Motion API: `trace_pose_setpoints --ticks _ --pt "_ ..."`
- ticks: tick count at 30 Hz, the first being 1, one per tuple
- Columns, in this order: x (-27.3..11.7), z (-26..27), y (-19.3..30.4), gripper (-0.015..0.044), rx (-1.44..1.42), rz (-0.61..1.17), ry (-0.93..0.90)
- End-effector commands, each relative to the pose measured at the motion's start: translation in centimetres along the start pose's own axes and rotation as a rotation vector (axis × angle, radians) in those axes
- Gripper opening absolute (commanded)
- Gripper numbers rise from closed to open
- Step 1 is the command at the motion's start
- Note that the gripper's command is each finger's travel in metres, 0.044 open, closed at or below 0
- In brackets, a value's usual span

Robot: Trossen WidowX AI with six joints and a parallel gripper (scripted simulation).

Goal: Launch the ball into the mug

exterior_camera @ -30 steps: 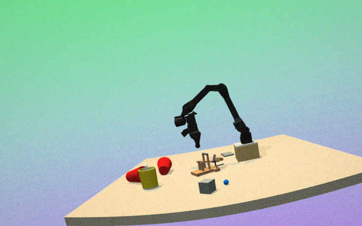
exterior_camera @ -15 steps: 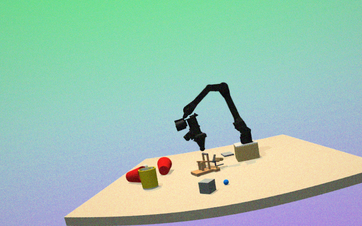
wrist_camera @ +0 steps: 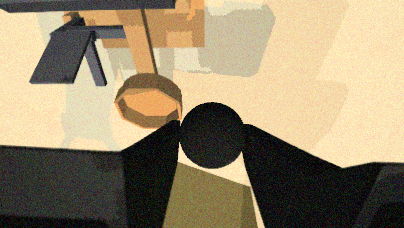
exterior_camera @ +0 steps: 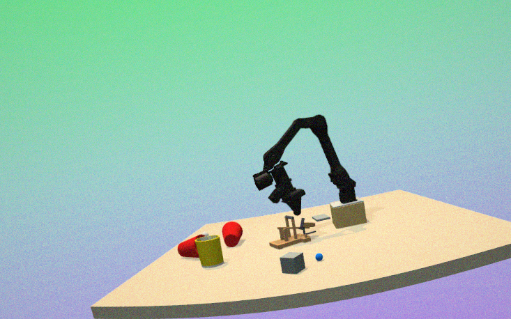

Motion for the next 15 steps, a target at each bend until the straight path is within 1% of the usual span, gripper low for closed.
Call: trace_pose_setpoints --ticks 1,8,15 --pt "0.5 1.4 0.9 0.0000 -0.024 0.024 0.025" --pt "1.3 4.1 2.5 0.0000 -0.080 0.057 0.066" --pt "2.6 4.4 2.3 0.0000 -0.085 0.061 0.070"
Point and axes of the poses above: the point midway between the two fingers, 35 mm back from their tips, its own x axis out along the fingers, its own z axis across the jaws, y = z × x, the point moved 10 cm from there along -x, back along the fingers, and after that the axes turned 14 degrees about x, right-handed, at the moved point
